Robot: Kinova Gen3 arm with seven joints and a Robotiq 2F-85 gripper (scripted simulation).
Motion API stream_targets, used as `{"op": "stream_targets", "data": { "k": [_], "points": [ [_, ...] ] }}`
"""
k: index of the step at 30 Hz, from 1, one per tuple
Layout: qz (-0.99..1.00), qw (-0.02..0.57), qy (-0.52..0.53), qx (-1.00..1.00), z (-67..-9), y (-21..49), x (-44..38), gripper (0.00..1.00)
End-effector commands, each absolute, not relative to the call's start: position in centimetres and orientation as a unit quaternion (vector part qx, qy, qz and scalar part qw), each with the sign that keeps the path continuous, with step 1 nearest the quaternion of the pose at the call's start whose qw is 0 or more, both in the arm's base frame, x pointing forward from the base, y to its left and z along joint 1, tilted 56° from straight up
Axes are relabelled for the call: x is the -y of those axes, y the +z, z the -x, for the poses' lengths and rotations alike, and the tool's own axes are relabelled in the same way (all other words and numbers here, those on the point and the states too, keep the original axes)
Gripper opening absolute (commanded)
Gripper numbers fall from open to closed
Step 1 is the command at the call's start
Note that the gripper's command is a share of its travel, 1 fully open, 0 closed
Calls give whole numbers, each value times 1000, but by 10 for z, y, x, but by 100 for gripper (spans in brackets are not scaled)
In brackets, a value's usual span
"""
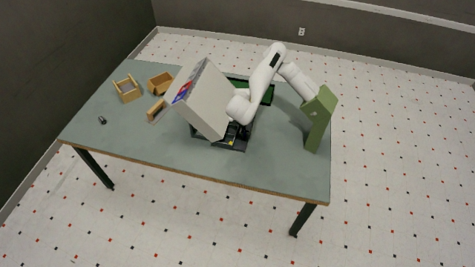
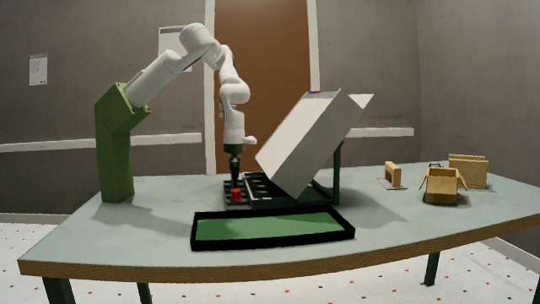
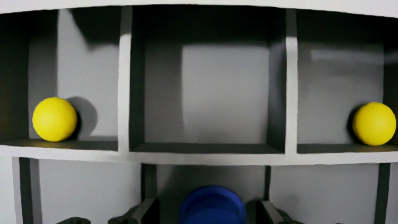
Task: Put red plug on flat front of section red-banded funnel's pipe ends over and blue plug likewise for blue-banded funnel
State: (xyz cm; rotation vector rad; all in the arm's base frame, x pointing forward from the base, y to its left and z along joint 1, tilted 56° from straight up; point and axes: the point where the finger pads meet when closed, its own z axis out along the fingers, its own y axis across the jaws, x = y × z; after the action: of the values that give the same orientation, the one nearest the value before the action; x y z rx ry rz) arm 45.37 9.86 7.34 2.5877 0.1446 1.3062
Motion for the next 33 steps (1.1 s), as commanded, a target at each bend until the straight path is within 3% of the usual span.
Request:
{"op": "stream_targets", "data": {
  "k": [1, 33],
  "points": [
    [-885, 119, 447, -50, -454, 74, -99, 65],
    [-885, 119, 447, -50, -437, 85, -101, 65]
  ]
}}
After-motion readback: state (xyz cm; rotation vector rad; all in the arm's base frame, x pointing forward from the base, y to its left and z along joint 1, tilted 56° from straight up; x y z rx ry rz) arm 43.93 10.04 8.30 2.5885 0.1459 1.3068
